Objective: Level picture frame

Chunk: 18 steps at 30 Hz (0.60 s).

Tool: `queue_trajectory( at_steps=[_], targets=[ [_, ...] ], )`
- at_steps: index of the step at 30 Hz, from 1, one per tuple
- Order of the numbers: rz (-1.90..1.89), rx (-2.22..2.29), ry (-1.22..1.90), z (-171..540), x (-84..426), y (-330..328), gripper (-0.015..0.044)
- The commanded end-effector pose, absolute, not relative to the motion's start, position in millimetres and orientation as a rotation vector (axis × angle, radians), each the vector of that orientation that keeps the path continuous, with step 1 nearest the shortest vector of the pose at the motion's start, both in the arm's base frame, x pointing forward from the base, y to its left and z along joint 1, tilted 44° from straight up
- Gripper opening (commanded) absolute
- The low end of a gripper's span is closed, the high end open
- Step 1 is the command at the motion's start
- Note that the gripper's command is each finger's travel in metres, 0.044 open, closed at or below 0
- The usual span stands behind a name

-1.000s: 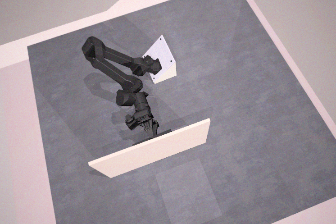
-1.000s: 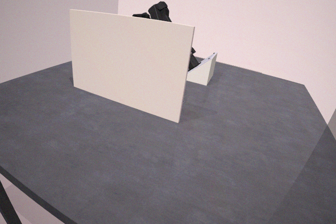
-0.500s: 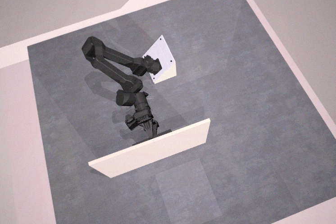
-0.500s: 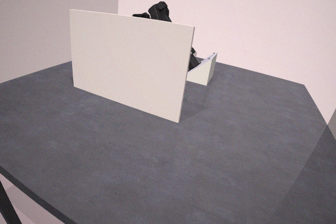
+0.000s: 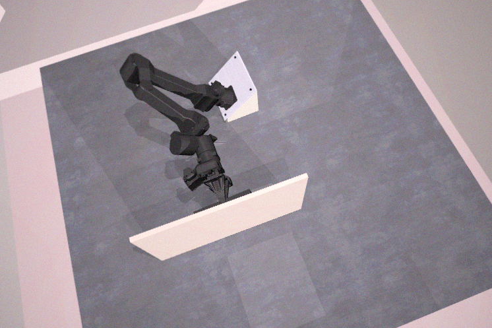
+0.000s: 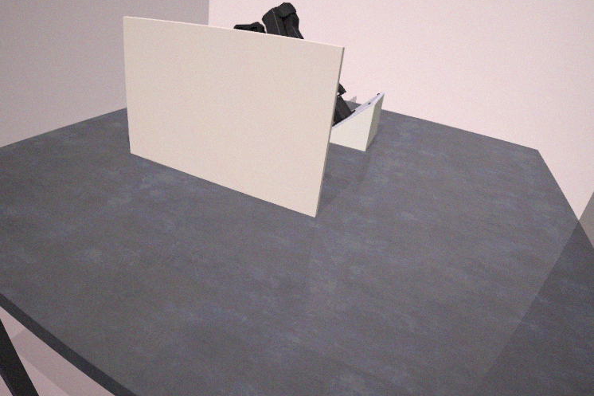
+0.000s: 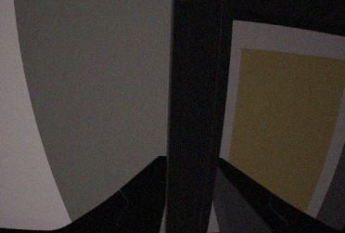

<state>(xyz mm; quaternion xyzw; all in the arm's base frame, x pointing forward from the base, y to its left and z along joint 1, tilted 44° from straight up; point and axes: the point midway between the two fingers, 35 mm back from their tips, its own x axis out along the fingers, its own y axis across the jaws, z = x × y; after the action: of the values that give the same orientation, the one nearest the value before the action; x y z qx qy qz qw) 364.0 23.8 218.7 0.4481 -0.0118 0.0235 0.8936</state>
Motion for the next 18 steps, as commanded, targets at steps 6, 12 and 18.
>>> queue_trajectory(
  at_steps=[6, 12, 18],
  targets=[
    [0.05, 0.926, -0.023, 218.8, 364.1, 24.1, 0.0],
    [0.05, 0.926, -0.023, 219.4, 364.0, 24.4, 0.0],
    [0.05, 0.926, -0.023, 220.9, 363.8, 25.5, 0.0]
  ],
)
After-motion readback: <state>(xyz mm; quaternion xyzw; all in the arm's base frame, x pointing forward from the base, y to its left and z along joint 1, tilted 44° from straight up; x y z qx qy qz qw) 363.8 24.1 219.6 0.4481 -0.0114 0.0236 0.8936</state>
